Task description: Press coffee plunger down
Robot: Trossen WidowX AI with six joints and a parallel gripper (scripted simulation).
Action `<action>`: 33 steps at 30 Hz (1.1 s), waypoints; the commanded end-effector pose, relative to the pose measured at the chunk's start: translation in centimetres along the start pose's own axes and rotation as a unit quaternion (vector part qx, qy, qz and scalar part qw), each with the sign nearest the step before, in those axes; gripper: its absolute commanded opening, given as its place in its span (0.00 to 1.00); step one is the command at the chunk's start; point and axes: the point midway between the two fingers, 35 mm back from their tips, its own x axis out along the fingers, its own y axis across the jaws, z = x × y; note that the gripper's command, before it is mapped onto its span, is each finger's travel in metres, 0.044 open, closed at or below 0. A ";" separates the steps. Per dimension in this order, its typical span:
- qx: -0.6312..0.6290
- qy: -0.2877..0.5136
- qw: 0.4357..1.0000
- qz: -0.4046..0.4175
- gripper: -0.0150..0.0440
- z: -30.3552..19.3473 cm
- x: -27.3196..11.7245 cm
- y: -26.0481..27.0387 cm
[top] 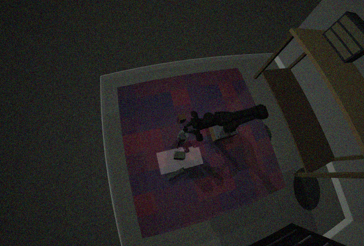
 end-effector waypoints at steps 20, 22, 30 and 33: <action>0.001 0.000 1.000 0.000 0.47 -2.0 2.0 0.0; 0.001 0.000 1.000 0.000 0.47 -2.2 2.2 0.0; 0.001 0.000 1.000 0.000 0.47 -3.3 3.1 0.0; 0.001 0.000 1.000 0.000 0.47 -3.6 3.4 0.0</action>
